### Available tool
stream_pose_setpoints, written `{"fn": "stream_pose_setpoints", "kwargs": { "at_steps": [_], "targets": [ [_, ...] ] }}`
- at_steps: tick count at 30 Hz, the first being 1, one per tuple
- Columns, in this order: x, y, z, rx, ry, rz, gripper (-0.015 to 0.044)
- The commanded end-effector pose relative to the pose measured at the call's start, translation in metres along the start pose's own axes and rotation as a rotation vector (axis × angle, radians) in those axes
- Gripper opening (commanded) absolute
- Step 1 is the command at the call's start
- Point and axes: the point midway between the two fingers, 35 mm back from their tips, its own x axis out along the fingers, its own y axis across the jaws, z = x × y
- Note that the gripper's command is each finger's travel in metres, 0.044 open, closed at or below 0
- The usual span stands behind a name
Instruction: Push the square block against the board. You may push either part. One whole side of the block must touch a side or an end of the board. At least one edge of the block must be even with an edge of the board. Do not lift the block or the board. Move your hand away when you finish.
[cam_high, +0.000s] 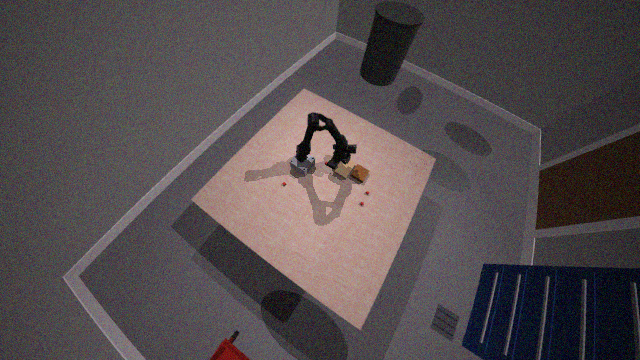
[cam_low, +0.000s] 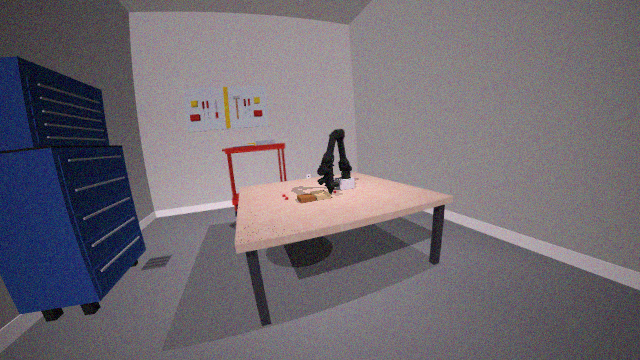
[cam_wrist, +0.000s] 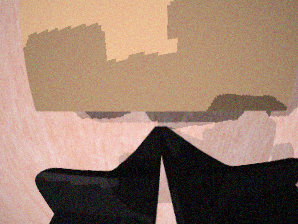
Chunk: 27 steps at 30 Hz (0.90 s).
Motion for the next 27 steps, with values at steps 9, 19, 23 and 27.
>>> {"fn": "stream_pose_setpoints", "kwargs": {
  "at_steps": [9, 19, 23, 27],
  "targets": [
    [0.000, 0.000, -0.020, 0.002, -0.003, -0.001, 0.0000],
    [-0.008, 0.000, -0.027, 0.000, 0.002, 0.000, 0.0000],
    [-0.053, 0.000, -0.028, 0.002, -0.002, 0.000, 0.0000],
    [-0.055, 0.000, -0.029, 0.002, -0.002, 0.000, 0.0000]
  ]
}}
